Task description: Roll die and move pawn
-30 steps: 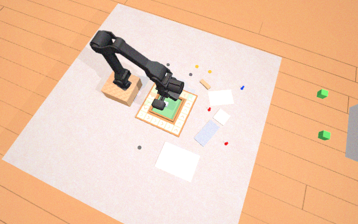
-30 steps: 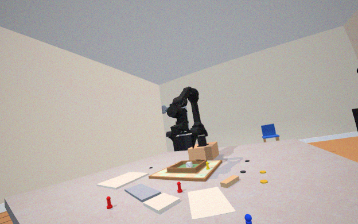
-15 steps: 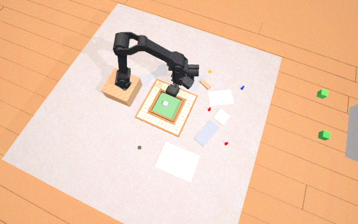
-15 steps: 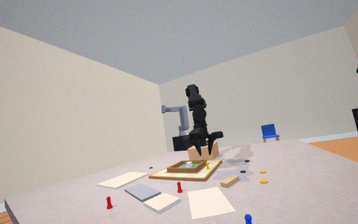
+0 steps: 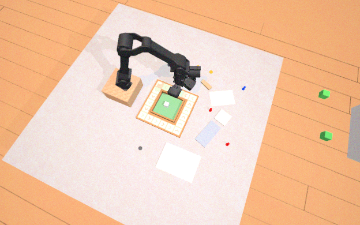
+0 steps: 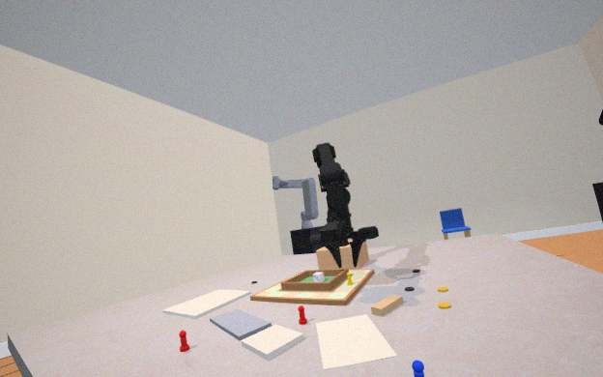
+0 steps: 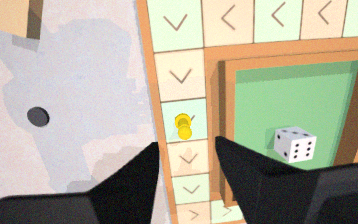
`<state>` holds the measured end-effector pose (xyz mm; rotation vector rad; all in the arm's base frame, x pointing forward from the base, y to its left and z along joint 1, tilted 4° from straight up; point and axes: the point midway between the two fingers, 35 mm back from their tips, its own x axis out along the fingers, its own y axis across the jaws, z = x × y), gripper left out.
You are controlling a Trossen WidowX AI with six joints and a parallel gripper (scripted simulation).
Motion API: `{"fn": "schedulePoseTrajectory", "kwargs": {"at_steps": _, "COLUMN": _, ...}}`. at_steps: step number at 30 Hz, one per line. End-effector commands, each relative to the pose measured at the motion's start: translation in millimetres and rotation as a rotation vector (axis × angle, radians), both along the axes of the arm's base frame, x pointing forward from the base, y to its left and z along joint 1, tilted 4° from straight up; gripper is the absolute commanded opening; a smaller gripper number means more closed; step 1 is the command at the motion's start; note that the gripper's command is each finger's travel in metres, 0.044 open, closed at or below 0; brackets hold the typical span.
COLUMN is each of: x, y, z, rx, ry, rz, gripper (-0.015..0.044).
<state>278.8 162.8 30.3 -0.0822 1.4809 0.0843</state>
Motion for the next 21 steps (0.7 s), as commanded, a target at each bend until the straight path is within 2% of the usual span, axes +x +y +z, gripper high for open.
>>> {"fn": "schedulePoseTrajectory", "kwargs": {"at_steps": 1, "x": 0, "y": 0, "z": -6, "rx": -0.003, "ry": 0.000, "rz": -0.006, "gripper": 0.0200}}
{"fn": "schedulePoseTrajectory", "kwargs": {"at_steps": 21, "x": 2, "y": 0, "z": -38, "rx": -0.004, "ry": 0.000, "rz": -0.006, "gripper": 0.0200}}
